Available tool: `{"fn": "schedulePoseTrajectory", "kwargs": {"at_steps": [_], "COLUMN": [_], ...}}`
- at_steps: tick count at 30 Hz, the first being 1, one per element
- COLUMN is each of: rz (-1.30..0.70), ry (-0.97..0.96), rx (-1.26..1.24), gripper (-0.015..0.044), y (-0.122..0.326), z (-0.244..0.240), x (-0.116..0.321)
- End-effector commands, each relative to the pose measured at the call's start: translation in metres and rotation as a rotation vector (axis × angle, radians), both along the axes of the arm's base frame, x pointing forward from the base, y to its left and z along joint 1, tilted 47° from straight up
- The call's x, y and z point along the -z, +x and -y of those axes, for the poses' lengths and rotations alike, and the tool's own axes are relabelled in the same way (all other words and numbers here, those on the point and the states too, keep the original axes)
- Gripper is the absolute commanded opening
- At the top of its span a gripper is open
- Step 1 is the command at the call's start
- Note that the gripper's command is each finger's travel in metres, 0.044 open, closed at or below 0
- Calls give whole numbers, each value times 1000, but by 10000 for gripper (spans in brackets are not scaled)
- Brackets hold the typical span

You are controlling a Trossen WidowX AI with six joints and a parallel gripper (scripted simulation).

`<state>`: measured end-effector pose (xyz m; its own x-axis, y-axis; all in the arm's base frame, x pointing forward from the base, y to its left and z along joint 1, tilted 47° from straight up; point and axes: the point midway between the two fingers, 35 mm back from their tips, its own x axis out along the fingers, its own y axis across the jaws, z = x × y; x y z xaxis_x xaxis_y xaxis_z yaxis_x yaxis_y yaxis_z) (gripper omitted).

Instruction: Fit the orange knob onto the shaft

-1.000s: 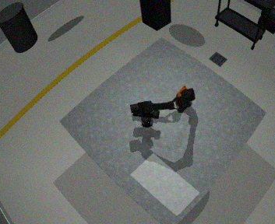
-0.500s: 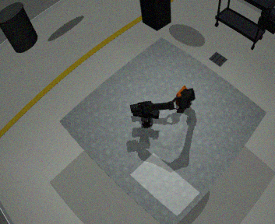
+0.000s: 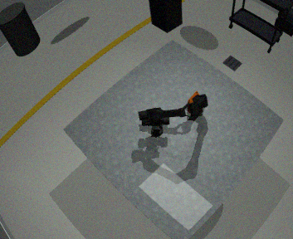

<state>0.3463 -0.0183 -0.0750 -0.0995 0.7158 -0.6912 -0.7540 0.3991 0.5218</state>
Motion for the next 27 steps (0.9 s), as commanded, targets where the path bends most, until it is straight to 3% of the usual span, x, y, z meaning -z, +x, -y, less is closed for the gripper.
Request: {"fn": "schedulePoseTrajectory", "kwargs": {"at_steps": [1,27], "rz": [22,22], "ry": [3,3], "rx": [-18,-18], "gripper": [0,0], "y": [0,0], "z": [0,0], "x": [1,-1]}}
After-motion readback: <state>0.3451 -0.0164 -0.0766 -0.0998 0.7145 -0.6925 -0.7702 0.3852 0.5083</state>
